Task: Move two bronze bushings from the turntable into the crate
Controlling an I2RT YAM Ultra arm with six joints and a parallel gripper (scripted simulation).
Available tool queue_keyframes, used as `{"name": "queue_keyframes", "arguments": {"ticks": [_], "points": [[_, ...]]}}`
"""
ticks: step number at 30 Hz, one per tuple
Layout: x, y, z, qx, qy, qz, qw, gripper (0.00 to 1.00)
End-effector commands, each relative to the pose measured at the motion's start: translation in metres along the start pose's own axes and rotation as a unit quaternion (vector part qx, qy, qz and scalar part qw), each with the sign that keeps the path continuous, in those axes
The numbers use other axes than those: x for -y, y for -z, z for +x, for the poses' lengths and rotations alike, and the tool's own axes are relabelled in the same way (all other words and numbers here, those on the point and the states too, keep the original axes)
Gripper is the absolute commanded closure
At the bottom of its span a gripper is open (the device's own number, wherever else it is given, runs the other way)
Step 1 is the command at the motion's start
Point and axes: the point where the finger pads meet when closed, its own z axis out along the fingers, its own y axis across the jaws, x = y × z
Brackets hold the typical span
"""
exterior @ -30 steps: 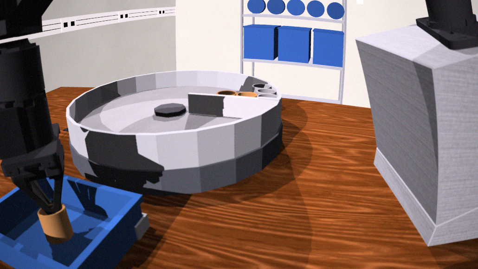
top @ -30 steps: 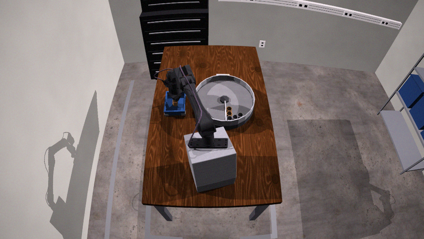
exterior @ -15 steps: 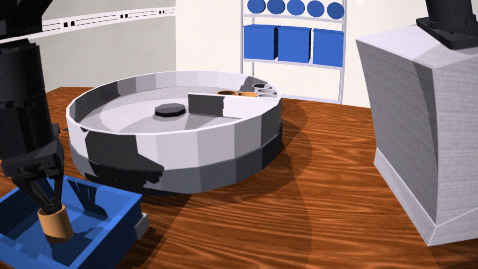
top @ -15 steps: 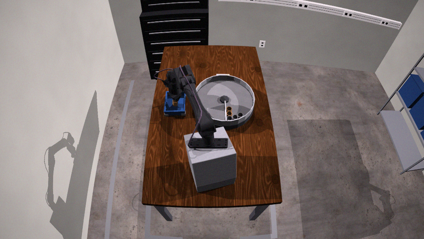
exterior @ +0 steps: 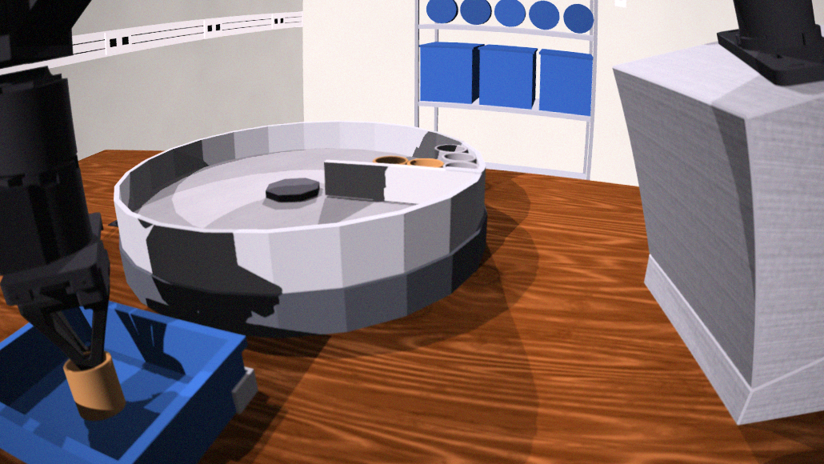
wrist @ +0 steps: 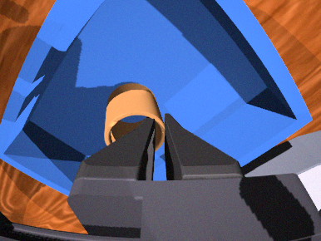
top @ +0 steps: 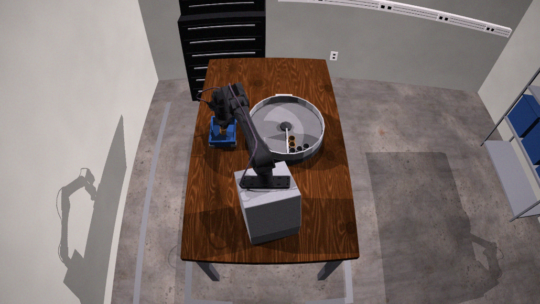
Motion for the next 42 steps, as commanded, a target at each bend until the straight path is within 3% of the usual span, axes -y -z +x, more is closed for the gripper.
{"name": "queue_keyframes", "arguments": {"ticks": [1, 33, 38, 42], "points": [[0.008, 0.014, -0.017, 0.027, 0.002, 0.005, 1.0, 1.0], [0.008, 0.014, -0.017, 0.027, 0.002, 0.005, 1.0, 1.0], [0.012, 0.022, -0.023, 0.039, 0.0, 0.01, 0.999, 1.0], [0.006, 0.014, -0.009, 0.021, 0.001, 0.003, 1.0, 1.0]]}}
